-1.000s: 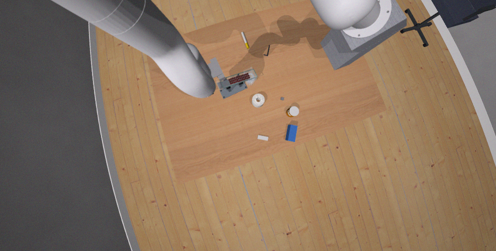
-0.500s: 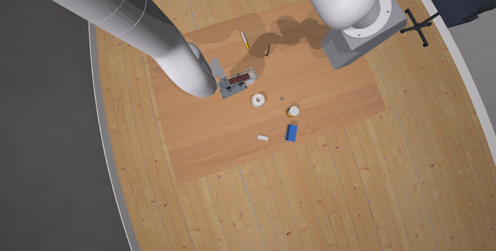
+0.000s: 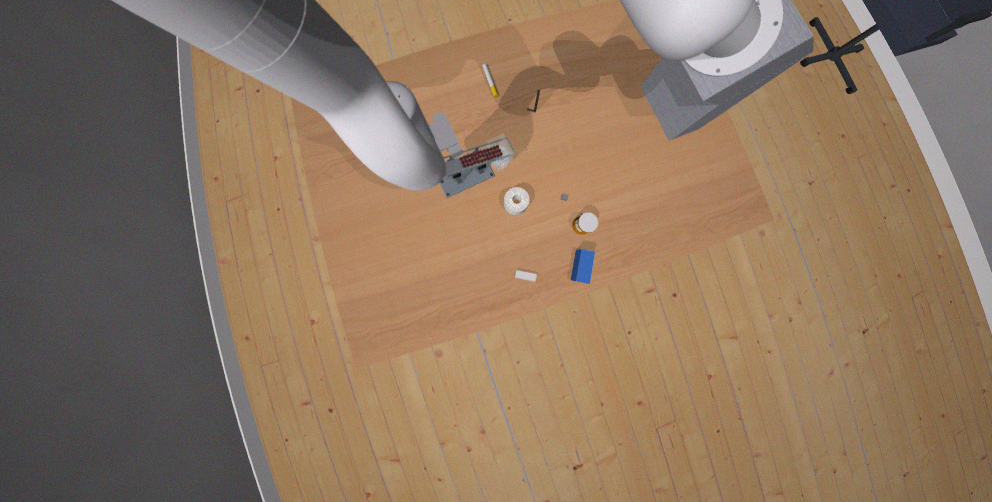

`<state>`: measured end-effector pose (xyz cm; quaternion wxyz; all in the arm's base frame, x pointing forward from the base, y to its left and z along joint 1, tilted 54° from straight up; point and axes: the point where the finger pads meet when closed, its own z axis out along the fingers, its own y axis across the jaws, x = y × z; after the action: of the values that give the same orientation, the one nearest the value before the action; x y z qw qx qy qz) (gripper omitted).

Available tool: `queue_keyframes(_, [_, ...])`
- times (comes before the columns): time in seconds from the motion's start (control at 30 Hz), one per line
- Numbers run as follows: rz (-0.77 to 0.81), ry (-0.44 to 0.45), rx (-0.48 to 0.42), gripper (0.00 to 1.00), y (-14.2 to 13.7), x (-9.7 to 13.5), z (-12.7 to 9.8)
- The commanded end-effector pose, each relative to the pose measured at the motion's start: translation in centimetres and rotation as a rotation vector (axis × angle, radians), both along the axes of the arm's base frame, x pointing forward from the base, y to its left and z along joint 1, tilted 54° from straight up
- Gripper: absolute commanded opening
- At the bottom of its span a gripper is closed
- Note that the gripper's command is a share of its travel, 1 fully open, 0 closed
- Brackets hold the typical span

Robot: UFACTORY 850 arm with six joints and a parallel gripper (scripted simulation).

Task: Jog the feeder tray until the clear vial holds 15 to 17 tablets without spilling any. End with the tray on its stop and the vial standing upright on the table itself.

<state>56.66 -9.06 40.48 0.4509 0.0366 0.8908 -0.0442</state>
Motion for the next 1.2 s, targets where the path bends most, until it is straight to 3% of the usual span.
queue_keyframes(0.0, [-0.001, 0.002, -0.001, 0.0, 0.0, -0.2, -0.5])
queue_keyframes(0.47, [-0.001, 0.002, -0.001, 0.0, 0.0, -0.2, -0.5])
queue_keyframes(0.63, [-0.001, 0.002, -0.001, 0.0, 0.0, 0.8, 2.6])
queue_keyframes(1.17, [-0.001, 0.002, -0.001, 0.0, 0.0, 0.8, 2.6])
